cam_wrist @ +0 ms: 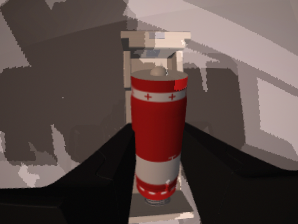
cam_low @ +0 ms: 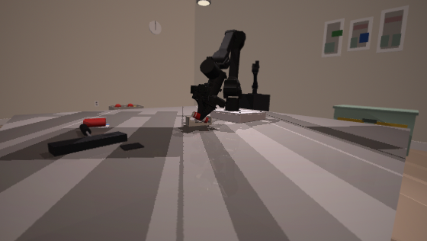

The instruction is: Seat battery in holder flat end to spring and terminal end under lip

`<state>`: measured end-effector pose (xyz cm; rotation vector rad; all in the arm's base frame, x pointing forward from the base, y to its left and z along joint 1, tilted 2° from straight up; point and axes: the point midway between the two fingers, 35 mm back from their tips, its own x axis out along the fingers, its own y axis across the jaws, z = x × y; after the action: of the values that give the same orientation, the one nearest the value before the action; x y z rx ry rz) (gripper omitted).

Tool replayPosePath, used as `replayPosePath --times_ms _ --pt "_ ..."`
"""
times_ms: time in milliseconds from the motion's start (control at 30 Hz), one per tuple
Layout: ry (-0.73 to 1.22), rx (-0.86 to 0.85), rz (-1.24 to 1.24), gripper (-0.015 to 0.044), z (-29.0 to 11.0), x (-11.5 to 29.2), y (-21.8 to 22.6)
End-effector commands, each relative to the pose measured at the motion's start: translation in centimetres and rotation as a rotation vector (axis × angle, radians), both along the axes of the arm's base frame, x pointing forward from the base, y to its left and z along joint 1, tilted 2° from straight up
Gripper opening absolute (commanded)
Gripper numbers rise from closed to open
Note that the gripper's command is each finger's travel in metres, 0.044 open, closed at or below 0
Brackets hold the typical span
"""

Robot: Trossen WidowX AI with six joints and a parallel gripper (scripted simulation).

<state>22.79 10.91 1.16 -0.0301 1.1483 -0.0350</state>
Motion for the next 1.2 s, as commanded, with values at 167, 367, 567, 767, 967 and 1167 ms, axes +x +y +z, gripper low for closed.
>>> replayPosePath --times_ms 167,367,567,767,967,1167 --pt "0.074 -0.012 0.006 0.0088 -0.38 -0.02 -0.03" --pt "0.115 -0.016 0.006 0.0088 -0.48 0.14 -0.02" --pt "0.156 -0.019 0.003 0.0088 -0.56 0.31 -0.01" --pt "0.197 -0.021 0.002 0.0088 -0.64 0.45 -0.01" --pt "0.238 -0.023 0.000 0.0088 -0.71 0.57 -0.01" --pt "0.280 -0.025 -0.003 0.0088 -0.77 0.66 -0.02"
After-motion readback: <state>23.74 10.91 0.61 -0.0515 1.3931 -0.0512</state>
